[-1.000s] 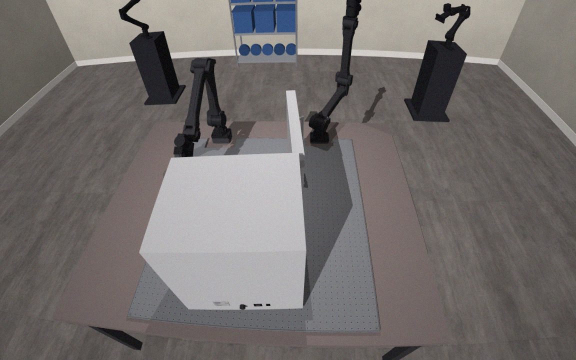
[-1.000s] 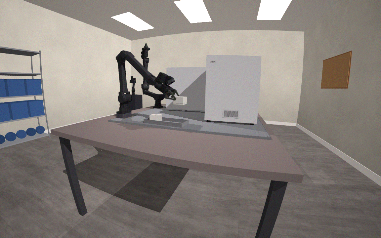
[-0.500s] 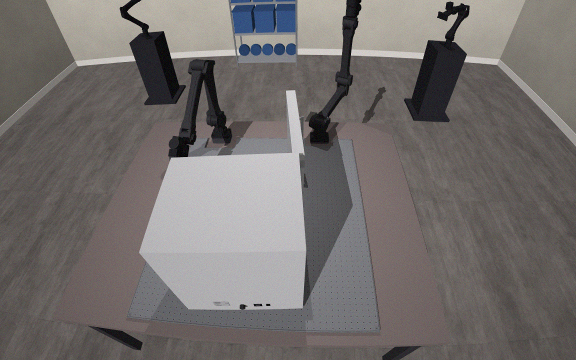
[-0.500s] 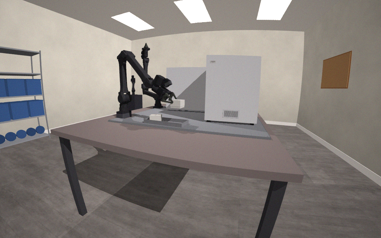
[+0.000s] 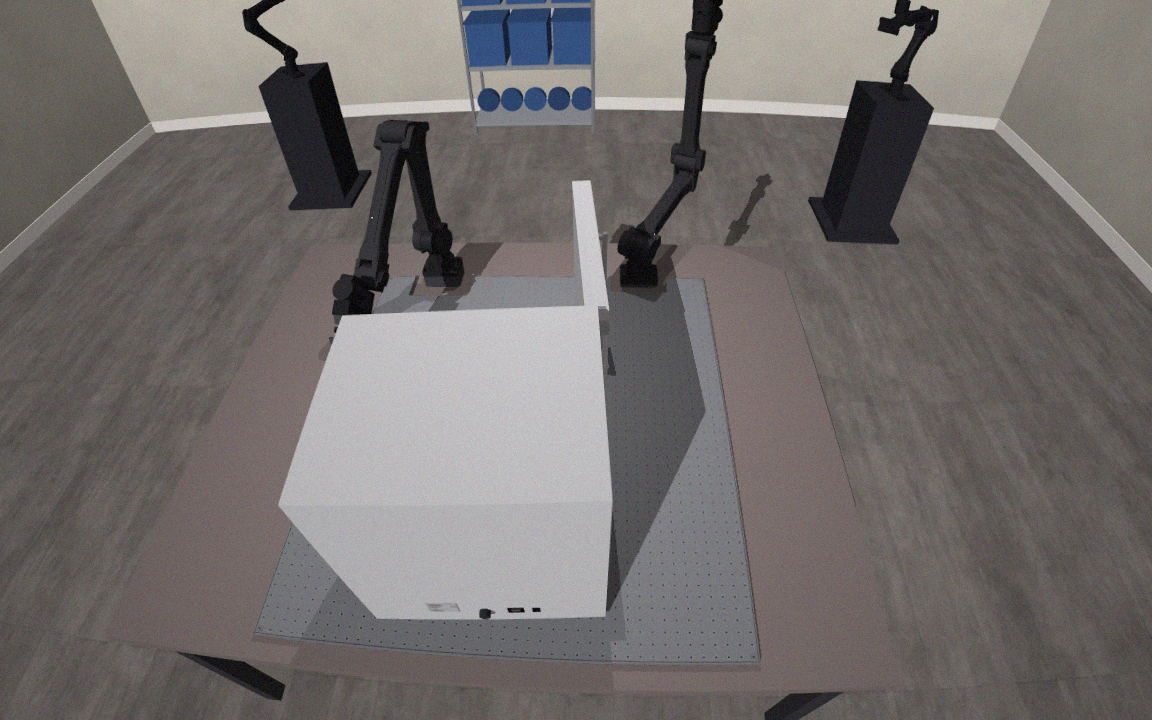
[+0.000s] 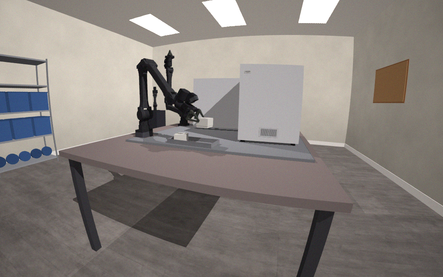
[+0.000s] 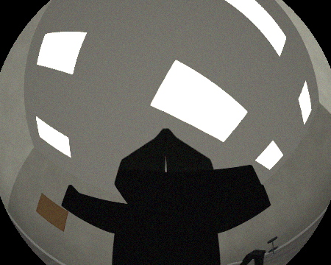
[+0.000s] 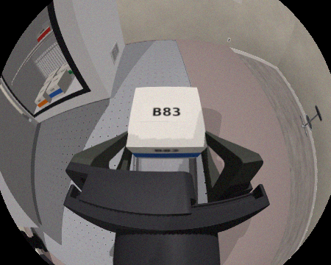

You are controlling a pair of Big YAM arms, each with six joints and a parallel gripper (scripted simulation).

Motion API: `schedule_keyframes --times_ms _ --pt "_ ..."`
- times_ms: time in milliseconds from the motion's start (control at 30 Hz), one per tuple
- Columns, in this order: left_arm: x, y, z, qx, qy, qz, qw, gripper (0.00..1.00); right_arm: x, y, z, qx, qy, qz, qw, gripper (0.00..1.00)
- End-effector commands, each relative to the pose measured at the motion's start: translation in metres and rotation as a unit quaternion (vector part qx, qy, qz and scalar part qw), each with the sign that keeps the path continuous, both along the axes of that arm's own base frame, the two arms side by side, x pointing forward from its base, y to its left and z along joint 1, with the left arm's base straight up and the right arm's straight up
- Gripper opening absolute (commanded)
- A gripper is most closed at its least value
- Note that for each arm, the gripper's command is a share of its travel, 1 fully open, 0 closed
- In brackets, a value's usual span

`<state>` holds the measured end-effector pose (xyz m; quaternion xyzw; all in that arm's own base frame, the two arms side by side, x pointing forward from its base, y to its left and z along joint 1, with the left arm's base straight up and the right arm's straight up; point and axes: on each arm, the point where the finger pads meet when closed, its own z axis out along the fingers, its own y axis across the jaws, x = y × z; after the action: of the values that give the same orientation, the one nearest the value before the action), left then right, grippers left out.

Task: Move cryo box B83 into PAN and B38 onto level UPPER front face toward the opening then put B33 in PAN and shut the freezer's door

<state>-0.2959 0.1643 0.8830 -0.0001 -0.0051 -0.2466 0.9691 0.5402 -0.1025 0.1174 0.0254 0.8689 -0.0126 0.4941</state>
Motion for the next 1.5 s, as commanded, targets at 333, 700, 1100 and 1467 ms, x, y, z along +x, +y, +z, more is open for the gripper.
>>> schedule_keyframes --times_ms 333,700,1100,1467 --pt "0.012 -0.006 0.001 0.008 0.017 -0.006 1.0 0.0 0.013 0.003 0.018 -0.01 -0.026 0.01 1.0 0.77" --pt "0.012 -0.006 0.001 0.008 0.017 -0.006 1.0 0.0 0.013 0.003 0.018 -0.01 -0.026 0.01 1.0 0.77" --pt "0.012 -0.006 0.001 0.008 0.017 -0.006 1.0 0.0 0.023 0.002 0.031 -0.013 -0.039 0.012 0.999 0.77" --pt "0.012 -0.006 0.001 0.008 0.017 -0.006 1.0 0.0 0.027 0.004 0.033 -0.011 -0.029 0.016 0.999 0.77"
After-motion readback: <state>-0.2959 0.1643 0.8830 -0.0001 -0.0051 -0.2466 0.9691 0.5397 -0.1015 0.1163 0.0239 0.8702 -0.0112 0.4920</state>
